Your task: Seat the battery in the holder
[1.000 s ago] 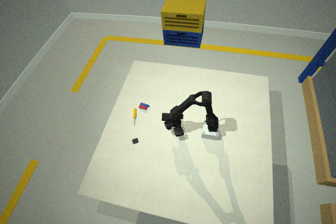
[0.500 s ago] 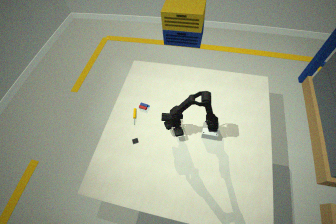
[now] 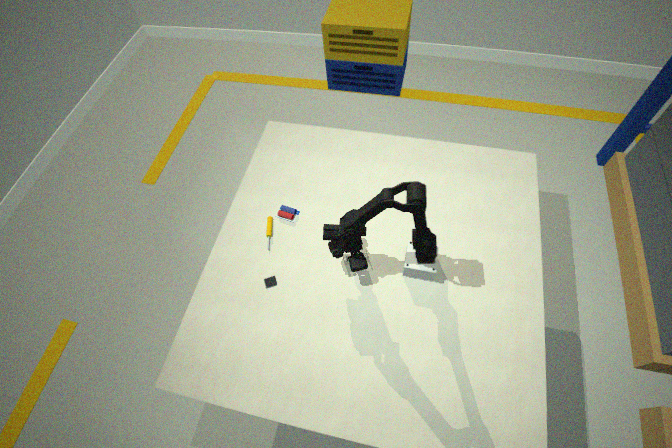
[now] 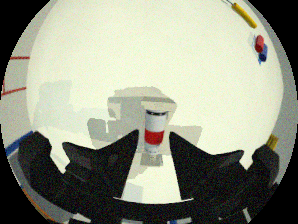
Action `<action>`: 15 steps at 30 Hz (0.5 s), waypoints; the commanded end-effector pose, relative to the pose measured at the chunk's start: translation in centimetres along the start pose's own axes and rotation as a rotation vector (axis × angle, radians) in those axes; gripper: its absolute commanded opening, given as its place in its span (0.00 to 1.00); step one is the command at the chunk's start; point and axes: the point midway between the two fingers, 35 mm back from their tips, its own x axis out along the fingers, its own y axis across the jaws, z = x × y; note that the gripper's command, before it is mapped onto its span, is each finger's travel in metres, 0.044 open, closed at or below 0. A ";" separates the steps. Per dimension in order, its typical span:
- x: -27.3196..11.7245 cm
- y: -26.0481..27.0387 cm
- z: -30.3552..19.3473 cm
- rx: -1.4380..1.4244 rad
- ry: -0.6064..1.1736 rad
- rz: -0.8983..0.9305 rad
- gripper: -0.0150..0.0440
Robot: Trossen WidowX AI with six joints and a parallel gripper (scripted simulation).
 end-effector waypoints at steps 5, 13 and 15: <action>-4.8 -0.1 0.3 0.001 -0.003 -0.001 0.83; -7.6 0.0 0.0 0.001 -0.005 -0.001 1.00; -7.6 0.0 0.0 0.001 -0.005 -0.001 1.00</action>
